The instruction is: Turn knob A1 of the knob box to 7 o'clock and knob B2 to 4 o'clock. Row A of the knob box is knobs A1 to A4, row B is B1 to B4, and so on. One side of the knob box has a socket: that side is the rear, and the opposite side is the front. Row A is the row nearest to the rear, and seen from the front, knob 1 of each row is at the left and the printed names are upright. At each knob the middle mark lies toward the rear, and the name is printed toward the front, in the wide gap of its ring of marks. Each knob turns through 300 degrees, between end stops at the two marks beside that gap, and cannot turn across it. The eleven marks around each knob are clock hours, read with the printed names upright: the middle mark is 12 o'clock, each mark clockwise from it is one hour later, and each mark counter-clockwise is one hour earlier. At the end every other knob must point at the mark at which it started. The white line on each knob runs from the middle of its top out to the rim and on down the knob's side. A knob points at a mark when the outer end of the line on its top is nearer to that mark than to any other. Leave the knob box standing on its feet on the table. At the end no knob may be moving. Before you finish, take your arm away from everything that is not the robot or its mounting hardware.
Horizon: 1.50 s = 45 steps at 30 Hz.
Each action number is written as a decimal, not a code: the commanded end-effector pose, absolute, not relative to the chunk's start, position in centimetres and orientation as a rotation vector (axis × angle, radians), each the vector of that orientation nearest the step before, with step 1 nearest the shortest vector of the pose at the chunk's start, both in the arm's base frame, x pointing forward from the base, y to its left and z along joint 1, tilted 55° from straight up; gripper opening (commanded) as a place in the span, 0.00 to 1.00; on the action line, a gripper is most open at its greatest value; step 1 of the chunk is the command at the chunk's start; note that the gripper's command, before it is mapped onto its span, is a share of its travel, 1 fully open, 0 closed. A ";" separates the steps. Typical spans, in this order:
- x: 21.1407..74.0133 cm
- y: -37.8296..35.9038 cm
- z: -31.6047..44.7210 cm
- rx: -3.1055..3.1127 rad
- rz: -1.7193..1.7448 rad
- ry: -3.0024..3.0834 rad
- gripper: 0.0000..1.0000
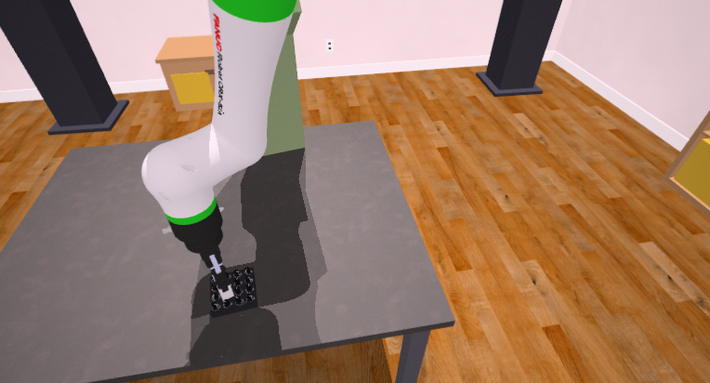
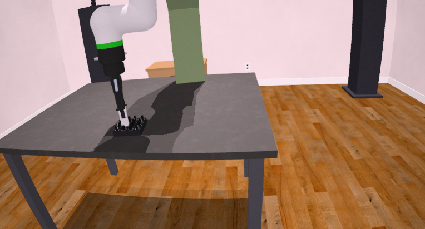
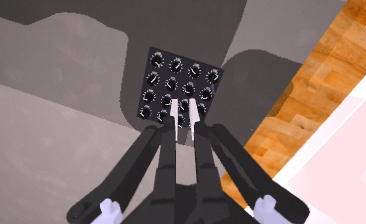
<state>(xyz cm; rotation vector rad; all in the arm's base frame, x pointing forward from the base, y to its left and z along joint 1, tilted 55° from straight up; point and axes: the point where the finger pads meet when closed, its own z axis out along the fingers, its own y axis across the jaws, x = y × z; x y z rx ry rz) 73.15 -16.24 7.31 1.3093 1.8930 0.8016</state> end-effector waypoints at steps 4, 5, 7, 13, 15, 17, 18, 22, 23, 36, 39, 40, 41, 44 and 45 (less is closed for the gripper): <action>73.1 -16.3 7.3 1.309 0.801 1.893 0.12; 73.1 -16.3 7.3 1.309 0.801 1.893 0.12; 73.1 -16.3 7.3 1.309 0.801 1.893 0.12; 73.0 -16.3 7.4 1.309 0.801 1.893 0.12; 72.8 -16.3 7.5 1.309 0.801 1.893 0.12; 72.5 -16.3 7.8 1.309 0.801 1.893 0.12; 72.3 -16.4 7.9 1.309 0.801 1.893 0.12; 71.4 -16.5 8.6 1.309 0.801 1.893 0.12; 71.1 -16.5 8.7 1.309 0.801 1.893 0.12; 70.1 -16.6 9.5 1.309 0.801 1.893 0.12; 70.1 -16.6 9.5 1.309 0.801 1.893 0.12; 70.1 -16.6 9.5 1.309 0.801 1.893 0.12; 70.1 -16.6 9.5 1.309 0.801 1.893 0.12; 70.1 -16.6 9.5 1.309 0.801 1.893 0.12; 70.1 -16.6 9.5 1.309 0.801 1.893 0.12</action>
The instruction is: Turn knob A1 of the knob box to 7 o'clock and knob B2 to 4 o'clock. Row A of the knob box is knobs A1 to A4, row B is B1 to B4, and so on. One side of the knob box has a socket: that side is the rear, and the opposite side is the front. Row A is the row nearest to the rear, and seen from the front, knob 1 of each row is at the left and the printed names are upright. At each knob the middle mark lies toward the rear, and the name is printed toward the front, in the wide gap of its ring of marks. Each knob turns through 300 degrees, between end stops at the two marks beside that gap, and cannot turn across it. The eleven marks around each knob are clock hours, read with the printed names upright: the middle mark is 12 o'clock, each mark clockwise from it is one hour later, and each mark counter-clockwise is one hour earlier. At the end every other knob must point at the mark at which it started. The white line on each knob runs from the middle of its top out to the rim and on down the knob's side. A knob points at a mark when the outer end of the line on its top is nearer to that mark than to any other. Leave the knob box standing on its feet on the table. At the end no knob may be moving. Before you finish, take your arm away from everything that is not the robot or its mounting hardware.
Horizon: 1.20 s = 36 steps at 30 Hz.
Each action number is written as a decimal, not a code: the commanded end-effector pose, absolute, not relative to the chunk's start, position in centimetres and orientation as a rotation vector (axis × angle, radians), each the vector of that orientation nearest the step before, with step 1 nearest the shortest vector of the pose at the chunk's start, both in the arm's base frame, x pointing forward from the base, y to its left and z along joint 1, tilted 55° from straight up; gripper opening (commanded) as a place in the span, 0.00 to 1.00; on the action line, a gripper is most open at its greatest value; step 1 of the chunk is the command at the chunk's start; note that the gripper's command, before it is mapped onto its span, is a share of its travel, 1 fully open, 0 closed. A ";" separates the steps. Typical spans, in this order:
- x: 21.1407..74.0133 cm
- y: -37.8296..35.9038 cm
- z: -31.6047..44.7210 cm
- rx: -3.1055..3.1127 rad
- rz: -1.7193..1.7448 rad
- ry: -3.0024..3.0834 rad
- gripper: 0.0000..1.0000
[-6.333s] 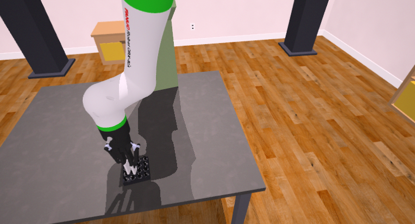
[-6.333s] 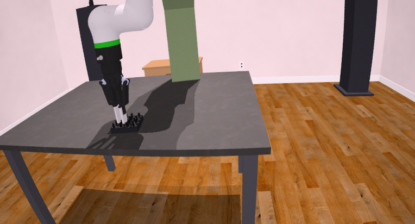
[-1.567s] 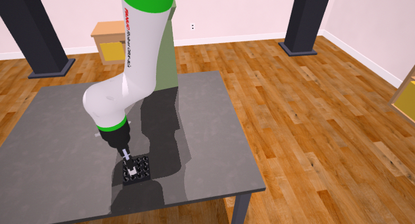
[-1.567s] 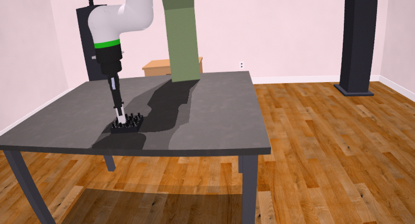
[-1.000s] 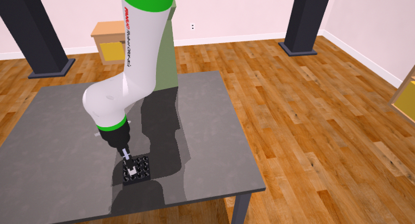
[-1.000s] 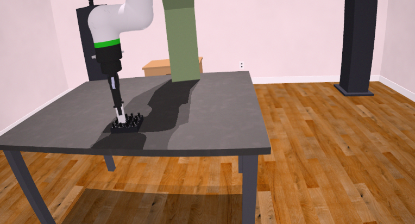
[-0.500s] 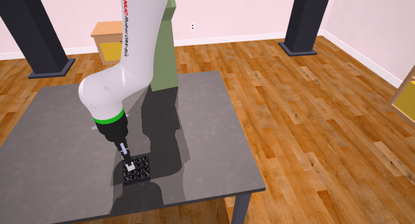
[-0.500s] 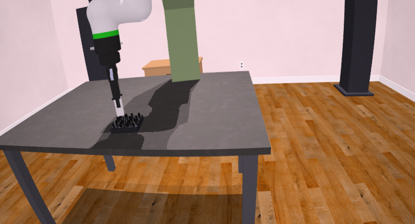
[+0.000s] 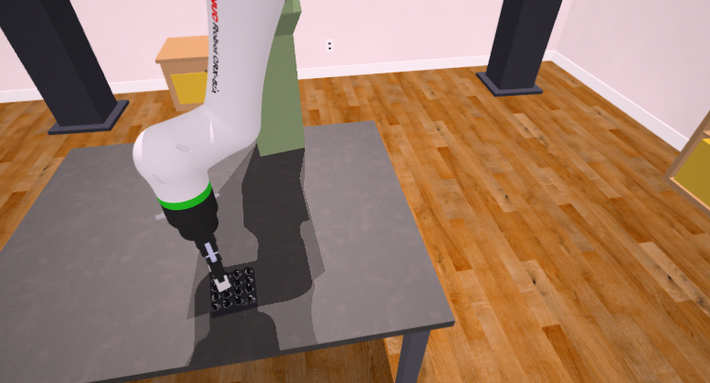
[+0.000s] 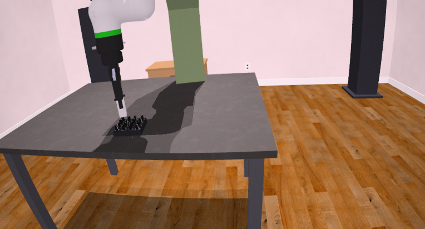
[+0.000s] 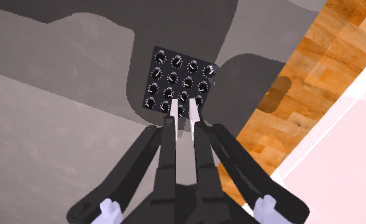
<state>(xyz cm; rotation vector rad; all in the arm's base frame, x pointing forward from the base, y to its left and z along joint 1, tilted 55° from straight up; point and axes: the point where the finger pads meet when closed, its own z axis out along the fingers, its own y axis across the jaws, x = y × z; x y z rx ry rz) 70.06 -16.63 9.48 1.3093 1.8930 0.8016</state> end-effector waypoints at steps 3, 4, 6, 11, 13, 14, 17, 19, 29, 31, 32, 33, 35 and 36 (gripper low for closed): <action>70.0 -16.6 9.5 1.309 0.801 1.893 1.00; 70.0 -16.7 9.5 1.309 0.801 1.893 1.00; 69.7 -16.7 9.7 1.309 0.801 1.893 1.00; 68.2 -16.9 10.8 1.309 0.801 1.893 1.00; 67.2 -17.0 11.5 1.309 0.801 1.893 1.00; 66.7 -17.1 11.9 1.309 0.801 1.893 1.00; 66.2 -17.1 12.2 1.309 0.801 1.893 1.00; 65.1 -17.3 12.9 1.309 0.801 1.893 1.00; 62.1 -17.6 15.1 1.309 0.801 1.893 1.00; 62.0 -17.7 15.1 1.309 0.801 1.893 1.00; 62.0 -17.7 15.1 1.309 0.801 1.893 1.00; 62.0 -17.7 15.1 1.309 0.801 1.893 1.00; 62.0 -17.7 15.2 1.309 0.801 1.893 1.00; 62.0 -17.7 15.2 1.309 0.801 1.893 1.00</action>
